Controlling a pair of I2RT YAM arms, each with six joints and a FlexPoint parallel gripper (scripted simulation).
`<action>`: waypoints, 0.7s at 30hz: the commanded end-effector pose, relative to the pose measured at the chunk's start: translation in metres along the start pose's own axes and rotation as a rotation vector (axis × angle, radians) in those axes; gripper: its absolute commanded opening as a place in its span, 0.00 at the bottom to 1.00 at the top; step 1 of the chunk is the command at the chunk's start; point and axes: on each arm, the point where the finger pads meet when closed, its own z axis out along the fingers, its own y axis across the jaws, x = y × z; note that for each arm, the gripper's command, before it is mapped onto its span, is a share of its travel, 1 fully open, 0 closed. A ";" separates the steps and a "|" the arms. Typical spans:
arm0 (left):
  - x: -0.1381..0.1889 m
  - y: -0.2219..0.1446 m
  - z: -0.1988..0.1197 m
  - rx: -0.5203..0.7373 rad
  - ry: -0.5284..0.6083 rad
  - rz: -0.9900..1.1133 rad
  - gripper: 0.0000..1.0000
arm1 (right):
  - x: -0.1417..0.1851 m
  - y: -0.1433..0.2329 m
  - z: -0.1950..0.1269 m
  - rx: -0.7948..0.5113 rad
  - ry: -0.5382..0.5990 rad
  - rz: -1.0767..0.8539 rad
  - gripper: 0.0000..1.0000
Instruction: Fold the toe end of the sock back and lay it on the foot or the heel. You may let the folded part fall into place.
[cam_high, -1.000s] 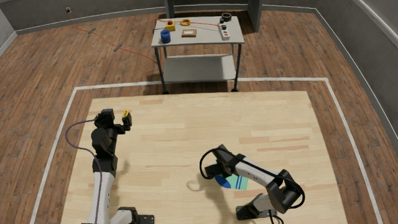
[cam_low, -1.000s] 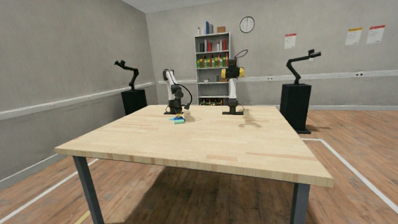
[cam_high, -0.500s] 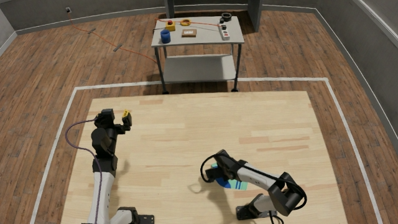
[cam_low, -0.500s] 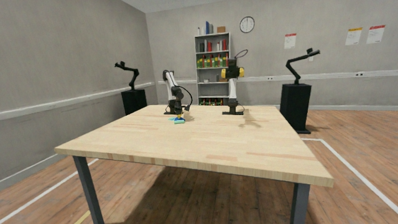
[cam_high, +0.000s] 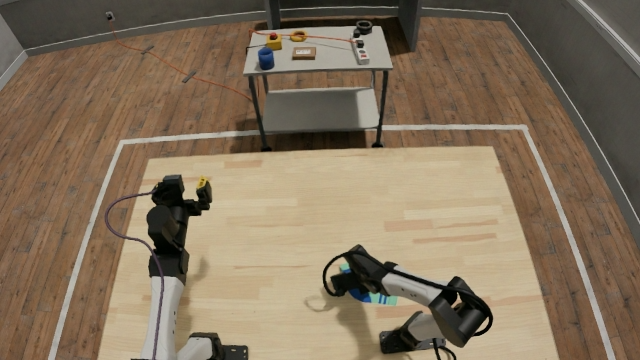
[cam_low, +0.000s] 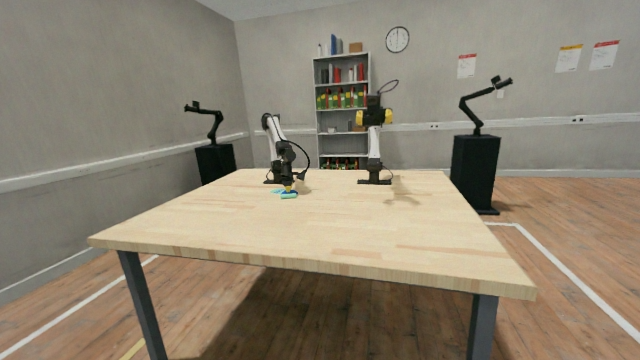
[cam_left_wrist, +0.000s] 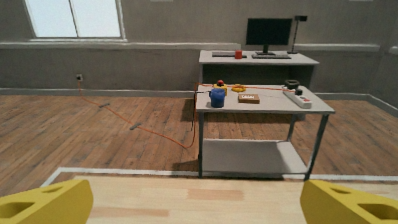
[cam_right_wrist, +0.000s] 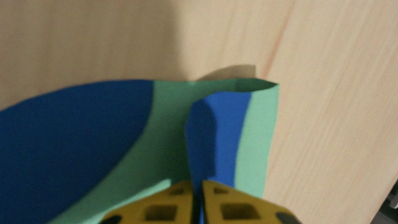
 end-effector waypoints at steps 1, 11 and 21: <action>-0.006 0.000 -0.002 0.001 -0.016 -0.001 1.00 | -0.001 0.007 0.012 0.030 0.003 0.010 0.05; -0.006 0.000 -0.002 0.001 -0.016 -0.001 1.00 | 0.003 0.017 0.012 -0.022 0.016 0.001 0.39; -0.006 0.000 -0.002 0.001 -0.016 -0.001 1.00 | -0.003 -0.004 -0.010 0.022 0.001 0.006 0.39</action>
